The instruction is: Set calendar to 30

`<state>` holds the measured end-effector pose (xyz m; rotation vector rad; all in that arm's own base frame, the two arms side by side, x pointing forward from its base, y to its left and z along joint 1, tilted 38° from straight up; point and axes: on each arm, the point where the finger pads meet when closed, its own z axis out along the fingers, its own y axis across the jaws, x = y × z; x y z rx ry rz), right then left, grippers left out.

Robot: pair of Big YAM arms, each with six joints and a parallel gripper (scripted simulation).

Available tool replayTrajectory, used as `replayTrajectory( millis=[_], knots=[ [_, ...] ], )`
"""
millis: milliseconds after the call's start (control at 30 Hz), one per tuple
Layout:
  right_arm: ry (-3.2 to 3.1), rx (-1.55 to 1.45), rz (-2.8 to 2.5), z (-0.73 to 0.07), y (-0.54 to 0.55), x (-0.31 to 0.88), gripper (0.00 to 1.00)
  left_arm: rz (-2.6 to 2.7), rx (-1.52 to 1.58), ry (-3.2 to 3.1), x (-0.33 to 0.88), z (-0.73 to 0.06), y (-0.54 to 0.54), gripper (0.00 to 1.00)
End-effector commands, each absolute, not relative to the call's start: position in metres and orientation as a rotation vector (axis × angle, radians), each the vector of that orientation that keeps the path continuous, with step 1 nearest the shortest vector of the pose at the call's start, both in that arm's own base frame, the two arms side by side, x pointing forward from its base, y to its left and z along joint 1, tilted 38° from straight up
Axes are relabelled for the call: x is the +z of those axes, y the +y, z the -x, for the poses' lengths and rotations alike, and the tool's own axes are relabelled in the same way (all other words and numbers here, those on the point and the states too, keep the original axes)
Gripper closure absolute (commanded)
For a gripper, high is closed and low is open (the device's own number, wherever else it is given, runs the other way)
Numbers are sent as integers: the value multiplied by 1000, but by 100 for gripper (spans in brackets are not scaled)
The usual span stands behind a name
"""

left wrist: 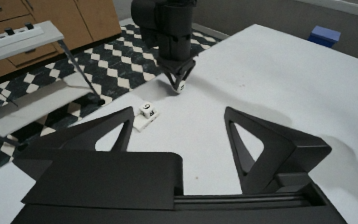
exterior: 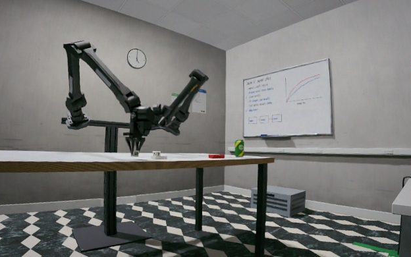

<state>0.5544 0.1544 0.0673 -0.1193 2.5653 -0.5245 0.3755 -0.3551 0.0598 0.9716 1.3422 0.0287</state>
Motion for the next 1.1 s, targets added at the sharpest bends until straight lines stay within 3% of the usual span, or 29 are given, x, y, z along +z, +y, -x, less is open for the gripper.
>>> replayTrajectory(
  millis=[0,333,1067],
  knots=[
    [2508,-415,-215,-560,151,83,75,-966,27,1327,65,-375,-357,0],
    [2393,-257,-668,-560,150,83,75,-966,27,1327,65,-375,-357,0],
    [2391,-246,-679,-566,158,73,75,-966,27,1327,65,-375,-357,0]
  ],
)
